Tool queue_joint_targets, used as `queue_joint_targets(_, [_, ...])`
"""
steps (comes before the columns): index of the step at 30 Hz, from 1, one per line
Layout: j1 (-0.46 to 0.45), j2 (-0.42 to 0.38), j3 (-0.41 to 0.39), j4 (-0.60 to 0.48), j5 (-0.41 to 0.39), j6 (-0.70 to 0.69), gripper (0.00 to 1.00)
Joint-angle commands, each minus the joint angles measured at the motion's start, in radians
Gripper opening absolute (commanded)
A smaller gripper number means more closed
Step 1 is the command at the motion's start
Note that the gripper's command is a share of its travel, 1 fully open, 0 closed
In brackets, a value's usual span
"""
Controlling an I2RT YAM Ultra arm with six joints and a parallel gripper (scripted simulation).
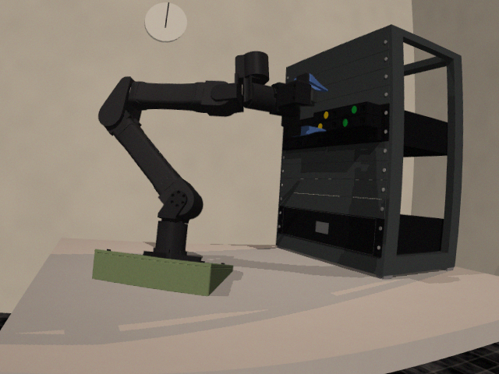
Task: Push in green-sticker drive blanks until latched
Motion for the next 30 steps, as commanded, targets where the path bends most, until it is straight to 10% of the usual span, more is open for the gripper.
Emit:
queue_joint_targets(1, [-0.015, 0.003, 0.017, 0.023, -0.003, 0.0, 1.0])
queue_joint_targets(24, [-0.015, 0.003, 0.017, 0.023, -0.003, 0.0, 1.0])
queue_joint_targets(25, [-0.015, 0.003, 0.017, 0.023, -0.003, 0.0, 0.0])
queue_joint_targets(30, [-0.015, 0.003, 0.017, 0.023, -0.003, 0.0, 0.0])
